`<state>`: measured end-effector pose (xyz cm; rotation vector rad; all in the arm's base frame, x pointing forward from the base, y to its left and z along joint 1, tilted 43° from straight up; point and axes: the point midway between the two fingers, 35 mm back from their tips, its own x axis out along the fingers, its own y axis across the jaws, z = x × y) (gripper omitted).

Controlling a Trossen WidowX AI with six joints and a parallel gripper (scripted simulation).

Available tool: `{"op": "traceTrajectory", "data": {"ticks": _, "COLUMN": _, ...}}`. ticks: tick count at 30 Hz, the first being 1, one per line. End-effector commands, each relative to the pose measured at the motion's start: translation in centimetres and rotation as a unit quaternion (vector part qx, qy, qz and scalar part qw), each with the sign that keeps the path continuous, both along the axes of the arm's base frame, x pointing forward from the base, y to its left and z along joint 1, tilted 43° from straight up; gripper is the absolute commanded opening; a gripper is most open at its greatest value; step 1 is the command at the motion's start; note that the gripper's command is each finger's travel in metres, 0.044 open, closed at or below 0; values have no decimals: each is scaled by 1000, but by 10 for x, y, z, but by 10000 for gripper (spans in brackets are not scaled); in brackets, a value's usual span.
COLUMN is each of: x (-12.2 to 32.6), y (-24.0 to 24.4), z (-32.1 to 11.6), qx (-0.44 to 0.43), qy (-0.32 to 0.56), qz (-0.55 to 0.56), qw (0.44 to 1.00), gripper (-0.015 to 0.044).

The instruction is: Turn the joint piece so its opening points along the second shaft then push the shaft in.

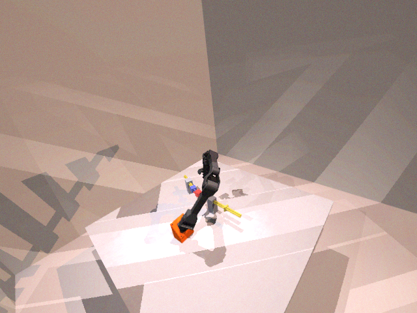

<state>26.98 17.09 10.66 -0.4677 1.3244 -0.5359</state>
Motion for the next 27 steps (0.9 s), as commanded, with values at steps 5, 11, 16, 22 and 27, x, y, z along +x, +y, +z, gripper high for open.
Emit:
{"op": "traceTrajectory", "data": {"ticks": 5, "x": 10, "y": -42, "z": 22, "qx": 23, "qy": -93, "qz": -114, "qw": 989, "gripper": 0}}
{"op": "traceTrajectory", "data": {"ticks": 11, "x": 13, "y": -72, "z": 35, "qx": 36, "qy": -155, "qz": -192, "qw": 968, "gripper": 0}}
{"op": "traceTrajectory", "data": {"ticks": 16, "x": 13, "y": -96, "z": 46, "qx": 45, "qy": -206, "qz": -256, "qw": 943, "gripper": 0}}
{"op": "traceTrajectory", "data": {"ticks": 22, "x": 9, "y": -126, "z": 57, "qx": 53, "qy": -267, "qz": -329, "qw": 904, "gripper": 0}}
{"op": "traceTrajectory", "data": {"ticks": 27, "x": 4, "y": -149, "z": 66, "qx": 58, "qy": -317, "qz": -386, "qw": 864, "gripper": 0}}
